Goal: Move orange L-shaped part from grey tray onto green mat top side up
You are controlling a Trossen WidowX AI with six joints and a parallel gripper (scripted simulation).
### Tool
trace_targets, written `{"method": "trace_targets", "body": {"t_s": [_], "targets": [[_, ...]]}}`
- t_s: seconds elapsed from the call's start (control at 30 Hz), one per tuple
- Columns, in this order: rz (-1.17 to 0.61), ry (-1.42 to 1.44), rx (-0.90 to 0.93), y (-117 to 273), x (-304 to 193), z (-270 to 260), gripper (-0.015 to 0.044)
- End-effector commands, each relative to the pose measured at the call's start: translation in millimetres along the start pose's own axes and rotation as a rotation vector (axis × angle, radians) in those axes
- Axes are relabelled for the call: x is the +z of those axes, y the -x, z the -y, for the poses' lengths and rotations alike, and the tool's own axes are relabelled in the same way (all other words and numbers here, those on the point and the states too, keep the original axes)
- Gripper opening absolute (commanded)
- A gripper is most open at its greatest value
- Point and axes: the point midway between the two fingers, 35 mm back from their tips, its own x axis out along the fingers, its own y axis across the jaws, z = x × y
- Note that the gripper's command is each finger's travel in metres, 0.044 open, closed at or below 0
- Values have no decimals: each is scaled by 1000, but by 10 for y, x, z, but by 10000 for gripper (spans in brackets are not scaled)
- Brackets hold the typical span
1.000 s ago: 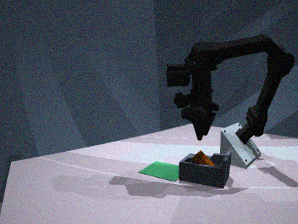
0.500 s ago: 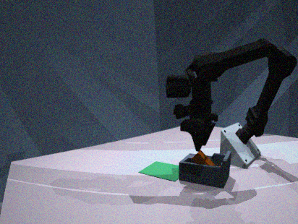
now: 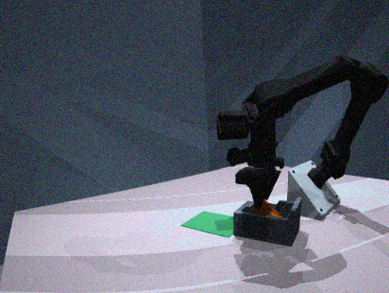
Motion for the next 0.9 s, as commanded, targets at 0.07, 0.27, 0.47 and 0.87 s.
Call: {"method": "trace_targets", "body": {"t_s": [0.07, 0.27, 0.47, 0.87], "targets": [[-7, -7, -1, -106, -13, 17, 280], [-8, -7, -1, -190, -19, 21, 280], [-2, 0, -1, -155, -11, 7, 168], [-2, 0, -1, -155, -11, 7, 49]]}}
